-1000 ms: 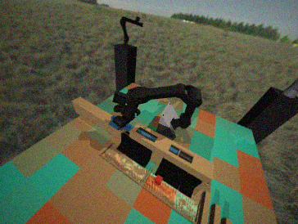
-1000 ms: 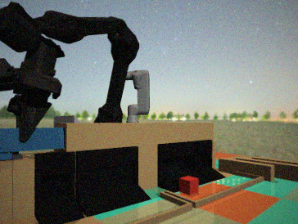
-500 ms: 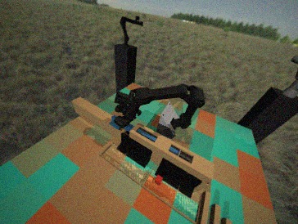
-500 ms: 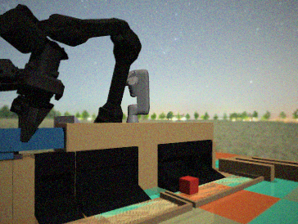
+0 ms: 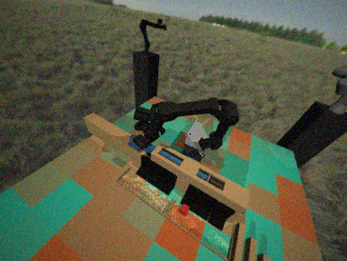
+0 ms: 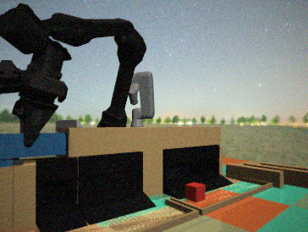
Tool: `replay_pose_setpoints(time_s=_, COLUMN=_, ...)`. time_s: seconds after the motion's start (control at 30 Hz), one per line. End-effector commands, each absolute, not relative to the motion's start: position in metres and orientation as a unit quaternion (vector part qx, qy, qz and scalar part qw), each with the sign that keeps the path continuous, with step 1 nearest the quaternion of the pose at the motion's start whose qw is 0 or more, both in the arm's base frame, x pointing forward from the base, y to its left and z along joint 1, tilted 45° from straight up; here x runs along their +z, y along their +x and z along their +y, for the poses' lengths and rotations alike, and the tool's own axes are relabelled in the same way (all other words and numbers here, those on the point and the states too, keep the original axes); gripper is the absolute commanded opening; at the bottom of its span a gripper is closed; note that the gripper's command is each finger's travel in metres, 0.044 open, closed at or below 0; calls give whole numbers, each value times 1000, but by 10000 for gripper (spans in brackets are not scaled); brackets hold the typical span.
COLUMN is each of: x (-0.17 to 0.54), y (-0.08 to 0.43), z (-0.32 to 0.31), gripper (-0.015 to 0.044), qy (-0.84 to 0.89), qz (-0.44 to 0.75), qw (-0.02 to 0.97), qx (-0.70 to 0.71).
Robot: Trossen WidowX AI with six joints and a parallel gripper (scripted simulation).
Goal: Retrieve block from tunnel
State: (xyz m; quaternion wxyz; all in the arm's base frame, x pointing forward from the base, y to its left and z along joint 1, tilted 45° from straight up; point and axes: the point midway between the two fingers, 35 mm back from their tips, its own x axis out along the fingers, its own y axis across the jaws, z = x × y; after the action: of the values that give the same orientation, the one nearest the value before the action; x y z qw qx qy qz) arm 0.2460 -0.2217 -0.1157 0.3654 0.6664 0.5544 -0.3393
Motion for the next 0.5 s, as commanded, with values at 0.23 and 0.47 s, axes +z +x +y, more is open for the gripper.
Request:
replay_pose_setpoints(time_s=0.23, x=-100, y=249, z=-242, gripper=440, qy=672, qz=561, qw=357, qx=-327)
replay_pose_setpoints(time_s=0.47, x=-101, y=250, z=-245, gripper=440, qy=676, qz=565, qw=350, qx=-319)
